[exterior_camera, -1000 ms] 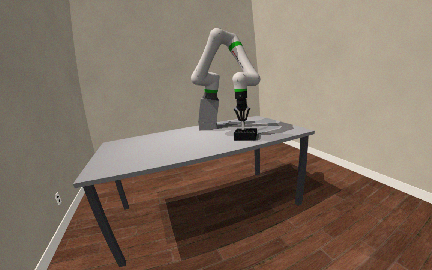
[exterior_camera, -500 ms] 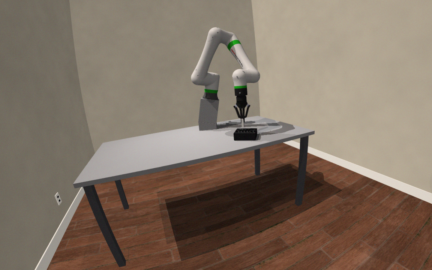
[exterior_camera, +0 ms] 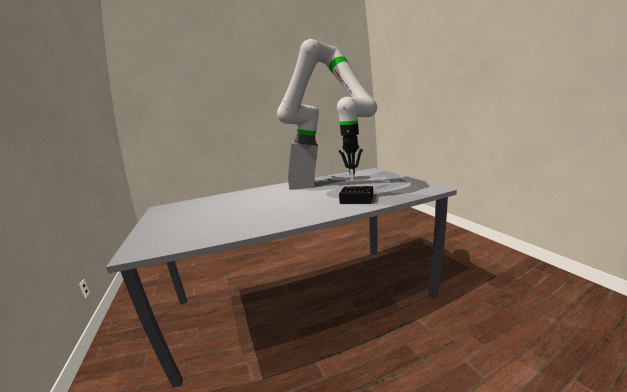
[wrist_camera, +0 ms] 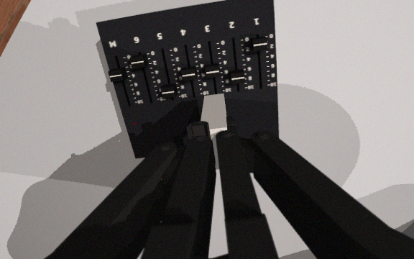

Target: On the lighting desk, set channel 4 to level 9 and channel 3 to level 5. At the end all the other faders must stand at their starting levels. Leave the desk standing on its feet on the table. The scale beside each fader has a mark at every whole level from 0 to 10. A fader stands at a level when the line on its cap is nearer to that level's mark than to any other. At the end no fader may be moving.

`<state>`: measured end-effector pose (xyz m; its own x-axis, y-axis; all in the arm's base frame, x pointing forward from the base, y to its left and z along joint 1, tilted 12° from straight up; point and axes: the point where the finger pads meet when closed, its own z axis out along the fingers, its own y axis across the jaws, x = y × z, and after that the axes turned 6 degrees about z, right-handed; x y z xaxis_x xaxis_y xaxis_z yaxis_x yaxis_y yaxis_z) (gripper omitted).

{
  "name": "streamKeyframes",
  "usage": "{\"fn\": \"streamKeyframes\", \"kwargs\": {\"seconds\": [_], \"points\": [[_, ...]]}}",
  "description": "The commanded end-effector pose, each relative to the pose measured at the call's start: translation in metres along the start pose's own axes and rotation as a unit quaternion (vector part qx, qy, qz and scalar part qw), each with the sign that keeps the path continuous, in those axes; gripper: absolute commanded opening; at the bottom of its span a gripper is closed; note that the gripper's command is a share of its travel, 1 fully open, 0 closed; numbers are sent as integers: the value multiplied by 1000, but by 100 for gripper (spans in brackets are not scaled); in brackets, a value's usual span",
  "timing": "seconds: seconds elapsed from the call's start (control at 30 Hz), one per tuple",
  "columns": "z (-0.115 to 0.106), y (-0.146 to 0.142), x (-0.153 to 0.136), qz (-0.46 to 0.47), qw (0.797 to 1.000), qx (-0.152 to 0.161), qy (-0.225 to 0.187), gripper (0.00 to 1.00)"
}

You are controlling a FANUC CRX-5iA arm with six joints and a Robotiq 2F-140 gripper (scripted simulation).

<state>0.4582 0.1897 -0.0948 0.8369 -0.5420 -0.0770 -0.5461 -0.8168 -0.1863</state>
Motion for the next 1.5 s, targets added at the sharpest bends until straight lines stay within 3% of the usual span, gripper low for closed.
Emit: {"fn": "streamKeyframes", "kwargs": {"seconds": [0.0,0.37,0.57,0.7,0.9,1.07,1.13,1.17,1.3,1.47], "points": [[0,0,0,0,1000,0,0,0],[0,0,1,18,1000,0,0,0],[0,-2,2,74,997,0,0,0],[0,-4,5,177,984,0,0,0],[1,-8,12,336,942,2,-3,0],[2,-13,20,447,894,7,-11,0],[2,-13,20,447,894,7,-11,0],[2,-14,21,509,861,8,-13,0],[2,-17,28,582,813,11,-20,0],[3,-21,35,675,737,14,-28,0]]}}
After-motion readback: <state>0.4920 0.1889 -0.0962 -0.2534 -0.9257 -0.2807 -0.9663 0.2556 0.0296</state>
